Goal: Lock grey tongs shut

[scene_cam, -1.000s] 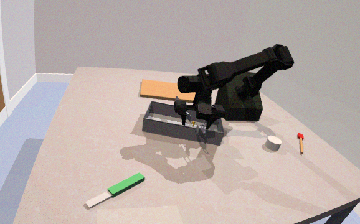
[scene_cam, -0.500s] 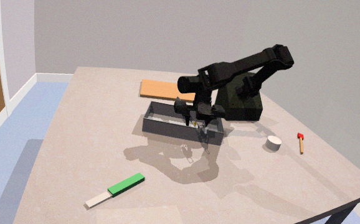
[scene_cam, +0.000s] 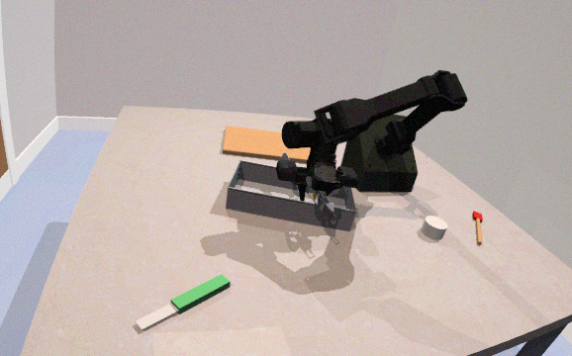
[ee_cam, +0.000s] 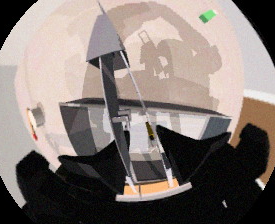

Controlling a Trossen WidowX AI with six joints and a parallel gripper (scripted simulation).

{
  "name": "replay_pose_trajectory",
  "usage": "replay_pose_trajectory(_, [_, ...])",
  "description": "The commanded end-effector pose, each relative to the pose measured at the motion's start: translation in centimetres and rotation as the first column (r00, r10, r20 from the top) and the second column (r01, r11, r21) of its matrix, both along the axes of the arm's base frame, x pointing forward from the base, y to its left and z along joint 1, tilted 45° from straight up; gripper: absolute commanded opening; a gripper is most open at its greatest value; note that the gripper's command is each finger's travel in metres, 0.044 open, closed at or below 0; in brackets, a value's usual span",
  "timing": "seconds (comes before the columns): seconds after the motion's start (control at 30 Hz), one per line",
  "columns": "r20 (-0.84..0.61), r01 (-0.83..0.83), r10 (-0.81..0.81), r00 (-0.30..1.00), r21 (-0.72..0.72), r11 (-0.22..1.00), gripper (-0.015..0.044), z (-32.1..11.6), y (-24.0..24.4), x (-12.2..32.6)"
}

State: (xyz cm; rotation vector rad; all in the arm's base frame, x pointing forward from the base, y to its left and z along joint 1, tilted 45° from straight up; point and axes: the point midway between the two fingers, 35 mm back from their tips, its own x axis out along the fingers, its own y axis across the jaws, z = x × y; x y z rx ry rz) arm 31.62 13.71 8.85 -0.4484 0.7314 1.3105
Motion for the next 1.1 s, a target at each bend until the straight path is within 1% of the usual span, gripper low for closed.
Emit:
replay_pose_trajectory(0.0, [0.001, 0.000, 0.000, 1.000, 0.000, 1.000, 0.0162, 0.03, -0.02, 0.01])
replay_pose_trajectory(0.73, [0.001, 0.000, 0.000, 1.000, 0.000, 1.000, 0.0015, 0.03, -0.02, 0.01])
replay_pose_trajectory(0.93, [0.001, 0.000, 0.000, 1.000, 0.000, 1.000, -0.0143, 0.03, -0.02, 0.01])
replay_pose_trajectory(1.07, [0.001, 0.000, 0.000, 1.000, 0.000, 1.000, -0.0150, 0.03, -0.02, 0.01])
